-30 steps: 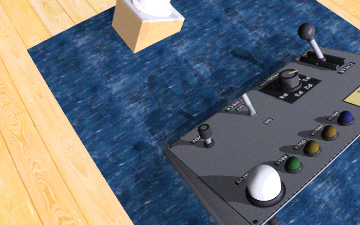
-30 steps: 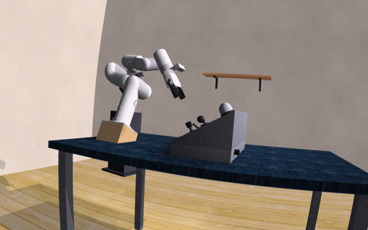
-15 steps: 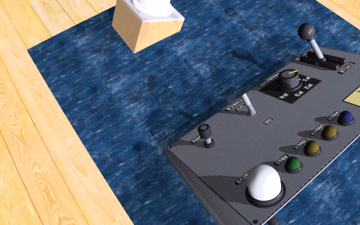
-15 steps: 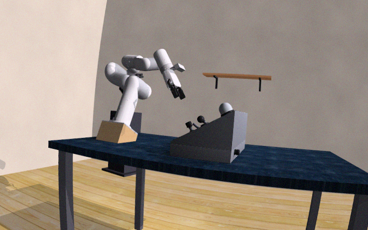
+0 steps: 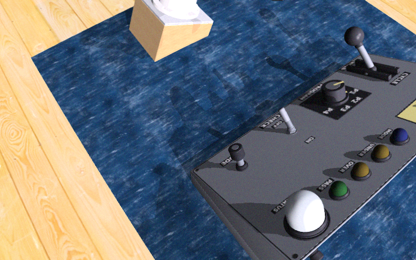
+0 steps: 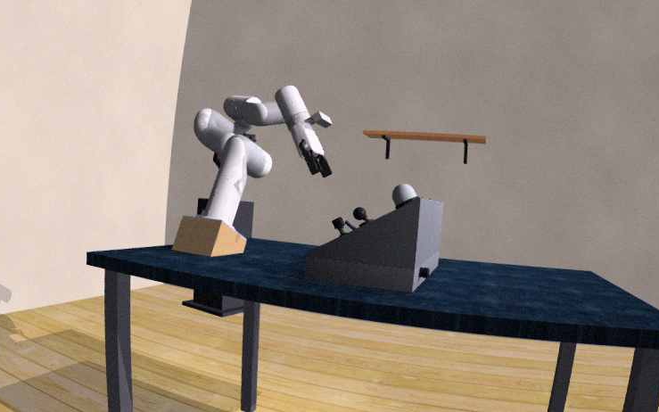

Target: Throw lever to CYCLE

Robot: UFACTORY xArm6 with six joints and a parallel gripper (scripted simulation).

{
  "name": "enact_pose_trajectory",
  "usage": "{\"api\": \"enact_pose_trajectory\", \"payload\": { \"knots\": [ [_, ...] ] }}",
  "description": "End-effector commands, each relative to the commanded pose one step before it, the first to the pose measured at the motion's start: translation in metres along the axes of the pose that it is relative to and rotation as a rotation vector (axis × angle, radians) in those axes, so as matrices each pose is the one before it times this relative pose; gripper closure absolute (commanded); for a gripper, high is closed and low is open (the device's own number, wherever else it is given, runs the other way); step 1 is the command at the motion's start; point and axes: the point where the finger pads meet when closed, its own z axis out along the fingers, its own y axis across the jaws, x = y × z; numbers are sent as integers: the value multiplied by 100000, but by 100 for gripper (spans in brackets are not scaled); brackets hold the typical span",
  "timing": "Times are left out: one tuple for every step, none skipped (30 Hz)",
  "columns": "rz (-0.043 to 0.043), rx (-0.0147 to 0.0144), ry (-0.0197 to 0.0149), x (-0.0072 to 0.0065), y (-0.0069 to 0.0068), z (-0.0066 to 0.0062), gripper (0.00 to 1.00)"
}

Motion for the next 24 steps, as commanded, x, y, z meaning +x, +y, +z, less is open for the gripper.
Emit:
{"api": "enact_pose_trajectory", "payload": {
  "knots": [
    [-1019,828,-1719,1119,2797,481,0],
    [0,0,0,0,0,0,0],
    [0,0,0,0,0,0,0],
    [-160,63,-369,304,1398,211,0],
    [0,0,0,0,0,0,0],
    [0,0,0,0,0,0,0],
    [-93,96,-243,254,1584,244,0],
    [0,0,0,0,0,0,0],
    [0,0,0,0,0,0,0],
    [-19,114,-92,171,1741,274,0],
    [0,0,0,0,0,0,0],
    [0,0,0,0,0,0,0],
    [56,113,66,61,1854,298,0],
    [0,0,0,0,0,0,0],
    [0,0,0,0,0,0,0],
    [0,0,0,0,0,0,0],
    [122,93,213,-65,1910,315,0],
    [0,0,0,0,0,0,0],
    [0,0,0,0,0,0,0],
    [0,0,0,0,0,0,0],
    [174,59,333,-193,1901,322,0],
    [0,0,0,0,0,0,0],
    [209,19,415,-306,1824,319,0],
    [0,0,0,0,0,0,0]
  ]
}}
